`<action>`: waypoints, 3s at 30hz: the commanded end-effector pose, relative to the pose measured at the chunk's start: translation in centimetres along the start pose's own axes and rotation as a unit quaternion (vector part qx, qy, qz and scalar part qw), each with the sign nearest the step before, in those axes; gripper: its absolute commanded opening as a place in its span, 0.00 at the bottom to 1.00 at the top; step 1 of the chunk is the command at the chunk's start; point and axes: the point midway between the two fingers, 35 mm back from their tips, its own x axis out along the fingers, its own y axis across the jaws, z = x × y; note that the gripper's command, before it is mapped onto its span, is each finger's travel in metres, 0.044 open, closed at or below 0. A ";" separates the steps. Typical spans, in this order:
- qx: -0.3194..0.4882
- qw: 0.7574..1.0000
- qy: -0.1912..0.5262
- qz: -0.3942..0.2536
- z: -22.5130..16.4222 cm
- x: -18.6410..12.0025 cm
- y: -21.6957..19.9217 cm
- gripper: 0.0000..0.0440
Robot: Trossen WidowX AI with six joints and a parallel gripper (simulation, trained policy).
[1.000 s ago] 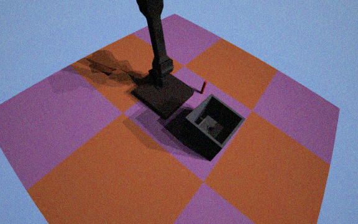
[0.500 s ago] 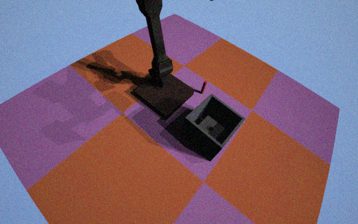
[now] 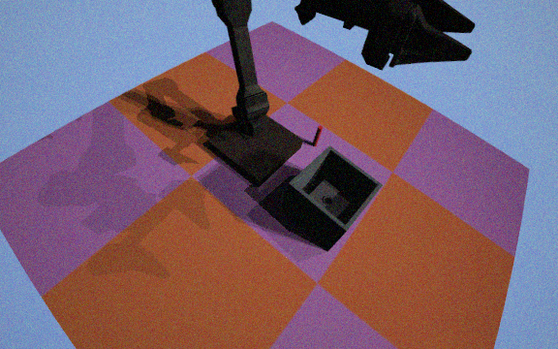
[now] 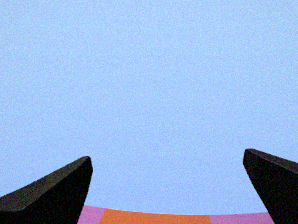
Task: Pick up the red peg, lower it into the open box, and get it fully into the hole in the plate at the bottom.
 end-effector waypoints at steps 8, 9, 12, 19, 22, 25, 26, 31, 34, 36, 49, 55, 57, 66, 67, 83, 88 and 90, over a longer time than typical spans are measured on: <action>0.133 0.983 0.122 -0.009 -6.5 -1.3 0.4 1.00; 0.146 0.980 0.134 -0.008 -7.1 -1.4 0.6 1.00; 0.184 0.968 0.168 -0.005 -8.8 -1.7 1.3 1.00; 0.266 0.931 0.248 0.009 -12.6 -2.5 4.0 1.00; 0.300 0.911 0.282 0.011 -14.0 -2.9 5.4 1.00; 0.333 0.889 0.315 0.011 -15.4 -3.5 6.8 1.00; 0.343 0.881 0.326 0.011 -15.8 -3.7 7.2 1.00; 0.389 0.837 0.384 0.003 -18.0 -4.9 9.5 1.00; 0.413 0.809 0.418 -0.005 -19.3 -5.8 10.8 1.00; 0.428 0.789 0.441 -0.013 -20.1 -6.4 11.6 1.00; 0.487 0.654 0.570 -0.097 -24.9 -10.8 15.9 1.00; 0.498 0.596 0.611 -0.152 -26.6 -12.7 17.1 1.00; 0.500 0.578 0.622 -0.171 -27.2 -13.3 17.5 1.00; 0.499 0.511 0.651 -0.259 -29.3 -15.3 18.7 1.00; 0.498 0.504 0.653 -0.268 -29.6 -15.5 18.8 1.00; 0.479 0.448 0.648 -0.387 -33.3 -17.4 19.8 1.00; 0.476 0.440 0.642 -0.408 -35.0 -17.6 19.9 1.00; 0.476 0.437 0.640 -0.415 -35.6 -17.7 19.9 1.00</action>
